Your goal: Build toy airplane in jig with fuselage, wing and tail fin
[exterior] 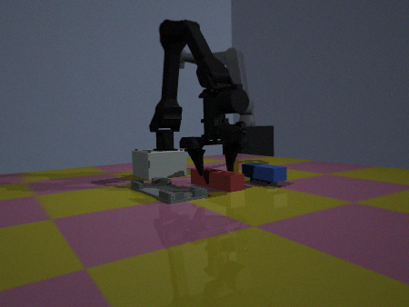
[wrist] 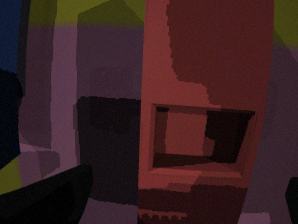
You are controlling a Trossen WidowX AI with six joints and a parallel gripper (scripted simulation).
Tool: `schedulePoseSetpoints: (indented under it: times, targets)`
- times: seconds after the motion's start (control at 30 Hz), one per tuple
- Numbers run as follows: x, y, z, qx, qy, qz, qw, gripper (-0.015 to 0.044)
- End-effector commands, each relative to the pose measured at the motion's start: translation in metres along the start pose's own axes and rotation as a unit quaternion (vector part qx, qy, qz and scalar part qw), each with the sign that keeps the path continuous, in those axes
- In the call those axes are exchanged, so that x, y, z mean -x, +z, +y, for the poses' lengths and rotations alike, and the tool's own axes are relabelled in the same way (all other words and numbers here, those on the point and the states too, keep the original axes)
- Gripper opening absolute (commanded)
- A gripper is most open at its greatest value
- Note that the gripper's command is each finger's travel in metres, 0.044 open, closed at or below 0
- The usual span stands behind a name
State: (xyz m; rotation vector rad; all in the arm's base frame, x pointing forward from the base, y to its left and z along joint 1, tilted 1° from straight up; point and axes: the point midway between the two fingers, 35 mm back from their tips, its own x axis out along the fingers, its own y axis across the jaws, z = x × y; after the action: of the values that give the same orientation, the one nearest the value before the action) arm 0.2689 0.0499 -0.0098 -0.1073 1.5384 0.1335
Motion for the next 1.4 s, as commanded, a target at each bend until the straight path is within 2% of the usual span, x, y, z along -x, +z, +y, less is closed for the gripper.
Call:
schedulePoseSetpoints:
  times: [0.0,0.43,0.73,0.97,1.17,1.37]
  targets:
    - [-0.006,-0.002,0.001,0.0,0.002,0.002,1.0,0.044]
    - [-0.024,-0.003,0.001,-0.001,0.002,0.002,1.0,0.044]
    - [-0.024,-0.003,0.001,-0.001,0.002,0.002,1.0,0.0204]
    - [-0.024,-0.003,0.001,-0.001,0.002,0.002,1.0,0.0157]
    - [-0.019,-0.002,0.002,0.002,0.003,0.003,1.0,0.0]
    - [-0.006,0.001,0.002,0.003,0.003,0.003,1.0,0.0]
